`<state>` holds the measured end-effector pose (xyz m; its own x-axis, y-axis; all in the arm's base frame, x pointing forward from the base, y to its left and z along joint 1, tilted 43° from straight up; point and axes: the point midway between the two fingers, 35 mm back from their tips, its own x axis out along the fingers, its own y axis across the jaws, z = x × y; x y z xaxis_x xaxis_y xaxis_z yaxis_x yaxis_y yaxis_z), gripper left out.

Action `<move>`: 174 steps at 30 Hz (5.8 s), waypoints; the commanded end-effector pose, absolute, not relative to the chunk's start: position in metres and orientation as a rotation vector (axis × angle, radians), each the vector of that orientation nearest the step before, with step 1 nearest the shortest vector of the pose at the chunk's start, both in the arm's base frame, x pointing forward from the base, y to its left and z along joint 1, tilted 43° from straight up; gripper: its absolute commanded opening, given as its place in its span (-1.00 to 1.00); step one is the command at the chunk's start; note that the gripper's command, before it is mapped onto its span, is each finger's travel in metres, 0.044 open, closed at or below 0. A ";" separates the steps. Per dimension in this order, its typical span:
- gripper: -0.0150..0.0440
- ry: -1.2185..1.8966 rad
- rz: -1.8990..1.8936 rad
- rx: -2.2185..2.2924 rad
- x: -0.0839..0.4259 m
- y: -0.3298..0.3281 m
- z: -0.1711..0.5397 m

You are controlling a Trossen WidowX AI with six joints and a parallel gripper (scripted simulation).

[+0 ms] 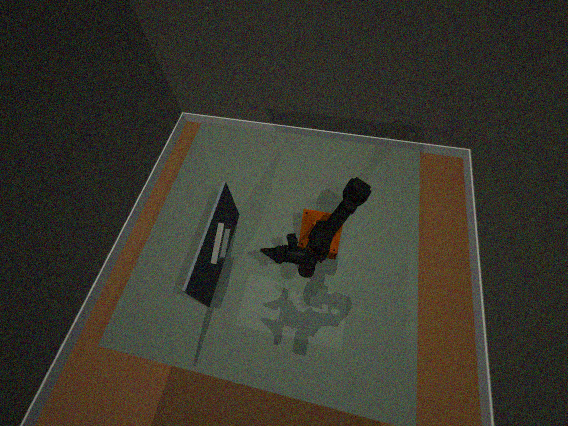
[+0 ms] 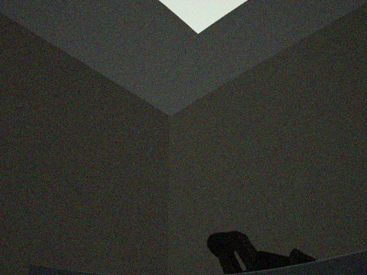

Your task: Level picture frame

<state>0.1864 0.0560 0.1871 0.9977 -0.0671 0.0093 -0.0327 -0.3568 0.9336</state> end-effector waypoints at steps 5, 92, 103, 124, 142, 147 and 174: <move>0.39 -0.070 -0.035 1.931 0.209 0.071 0.186; 0.39 -0.076 -0.030 1.929 0.378 0.069 0.159; -0.21 -0.076 -0.030 1.929 0.378 0.069 0.159; -0.49 -0.076 -0.030 1.929 0.378 0.068 0.161; -0.49 -0.076 -0.030 1.929 0.378 0.066 0.166; -0.49 -0.076 -0.030 1.929 0.378 0.066 0.167; -0.49 -0.077 -0.030 1.929 0.378 0.065 0.170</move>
